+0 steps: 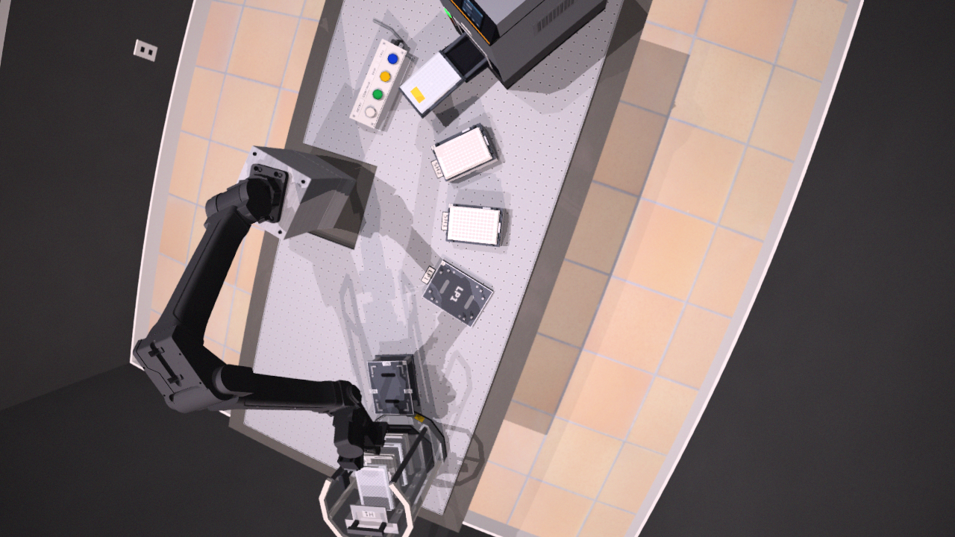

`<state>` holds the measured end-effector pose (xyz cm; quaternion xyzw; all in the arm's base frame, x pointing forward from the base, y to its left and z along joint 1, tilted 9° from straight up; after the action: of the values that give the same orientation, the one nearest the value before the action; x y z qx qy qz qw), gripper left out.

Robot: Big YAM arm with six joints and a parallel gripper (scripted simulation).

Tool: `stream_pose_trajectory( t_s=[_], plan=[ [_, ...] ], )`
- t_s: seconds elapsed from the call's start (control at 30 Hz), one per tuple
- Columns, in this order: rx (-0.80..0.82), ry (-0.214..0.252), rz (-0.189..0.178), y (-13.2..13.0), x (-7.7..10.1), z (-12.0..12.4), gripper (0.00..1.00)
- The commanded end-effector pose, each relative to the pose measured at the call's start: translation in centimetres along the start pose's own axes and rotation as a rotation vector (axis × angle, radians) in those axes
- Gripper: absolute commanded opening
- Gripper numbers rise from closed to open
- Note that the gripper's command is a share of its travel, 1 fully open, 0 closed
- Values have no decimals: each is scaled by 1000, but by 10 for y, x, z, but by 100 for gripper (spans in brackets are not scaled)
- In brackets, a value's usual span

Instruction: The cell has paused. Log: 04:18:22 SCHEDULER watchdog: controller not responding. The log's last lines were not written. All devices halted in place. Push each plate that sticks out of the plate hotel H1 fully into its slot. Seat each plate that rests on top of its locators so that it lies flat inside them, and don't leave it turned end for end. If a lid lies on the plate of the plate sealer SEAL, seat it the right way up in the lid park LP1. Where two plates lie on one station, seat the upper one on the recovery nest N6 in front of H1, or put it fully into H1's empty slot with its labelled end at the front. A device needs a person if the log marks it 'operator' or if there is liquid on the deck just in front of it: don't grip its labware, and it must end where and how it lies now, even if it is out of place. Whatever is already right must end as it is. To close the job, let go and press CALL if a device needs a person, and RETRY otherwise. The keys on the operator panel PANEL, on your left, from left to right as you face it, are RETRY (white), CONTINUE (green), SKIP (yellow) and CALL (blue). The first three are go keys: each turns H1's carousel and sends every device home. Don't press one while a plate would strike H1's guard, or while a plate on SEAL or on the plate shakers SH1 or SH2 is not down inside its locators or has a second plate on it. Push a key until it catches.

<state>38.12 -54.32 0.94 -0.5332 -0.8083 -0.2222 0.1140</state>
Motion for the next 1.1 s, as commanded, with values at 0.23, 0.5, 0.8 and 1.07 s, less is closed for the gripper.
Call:
stream_pose_trajectory(
  t_s=[0.23, 0.5, 0.8, 1.07],
  plan=[
    [-1, -27, 2, -3, -17, -19, 0],
    [-1, -27, 2, -3, -17, -19, 0],
    [-14, -90, -21, 7, -6, -43, 0],
    [-10, -56, -27, 13, 17, -17, 0]
  ],
)
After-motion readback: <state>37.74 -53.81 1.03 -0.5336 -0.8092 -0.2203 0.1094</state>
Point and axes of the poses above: the point where the finger pads meet when closed, its own x axis back along the fingers, its own y axis across the jaws, z = x × y, the point moved 4 cm from there along x, back along the fingers, and after that the axes turned 7 degrees about -x, right-handed, at the moved point
